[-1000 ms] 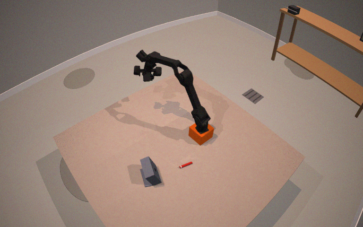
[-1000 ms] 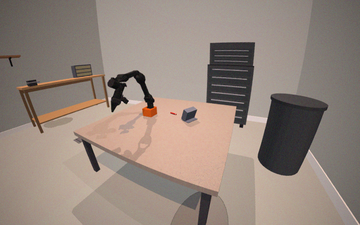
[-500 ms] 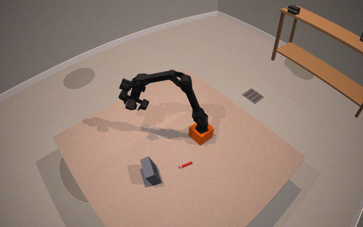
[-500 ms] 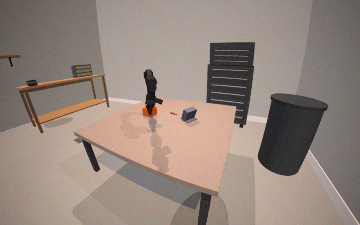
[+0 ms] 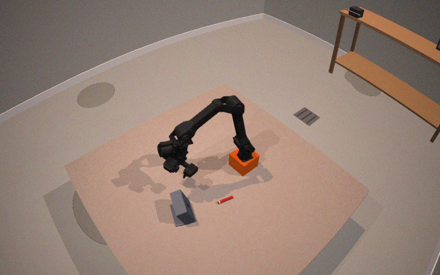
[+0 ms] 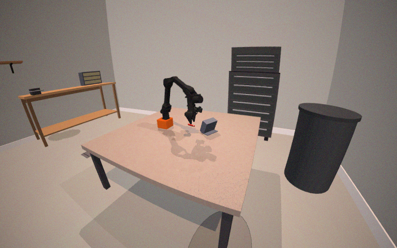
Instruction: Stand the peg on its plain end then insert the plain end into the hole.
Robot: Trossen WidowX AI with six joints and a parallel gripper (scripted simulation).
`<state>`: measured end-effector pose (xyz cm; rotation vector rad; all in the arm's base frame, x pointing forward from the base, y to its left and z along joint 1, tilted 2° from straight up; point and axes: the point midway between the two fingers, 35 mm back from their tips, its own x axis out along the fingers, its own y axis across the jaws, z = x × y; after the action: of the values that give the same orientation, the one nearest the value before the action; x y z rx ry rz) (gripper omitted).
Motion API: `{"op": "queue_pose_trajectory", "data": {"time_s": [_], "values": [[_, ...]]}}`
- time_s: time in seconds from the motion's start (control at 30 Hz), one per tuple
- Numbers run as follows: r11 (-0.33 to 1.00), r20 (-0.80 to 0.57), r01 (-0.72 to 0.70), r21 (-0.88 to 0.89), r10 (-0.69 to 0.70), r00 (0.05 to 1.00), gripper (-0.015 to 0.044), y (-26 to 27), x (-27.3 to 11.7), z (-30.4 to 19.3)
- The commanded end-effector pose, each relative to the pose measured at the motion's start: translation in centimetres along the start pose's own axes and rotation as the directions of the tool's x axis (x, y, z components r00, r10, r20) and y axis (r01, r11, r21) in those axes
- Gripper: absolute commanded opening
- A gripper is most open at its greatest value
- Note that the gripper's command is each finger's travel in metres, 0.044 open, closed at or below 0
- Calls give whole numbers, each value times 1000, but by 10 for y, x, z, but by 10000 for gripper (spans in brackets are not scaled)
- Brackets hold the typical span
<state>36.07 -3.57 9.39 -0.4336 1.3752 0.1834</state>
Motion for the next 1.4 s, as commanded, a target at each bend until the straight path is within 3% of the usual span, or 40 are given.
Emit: {"op": "queue_pose_trajectory", "data": {"time_s": [0.0, 0.43, 1.37], "values": [[995, -11, -42, 88, 43, 999, 440, 52, 2, -1], [888, -86, -116, 445, 172, 981, 440, 219, 2, -52], [886, -88, -115, 449, 173, 981, 440, 227, 35, -53]]}}
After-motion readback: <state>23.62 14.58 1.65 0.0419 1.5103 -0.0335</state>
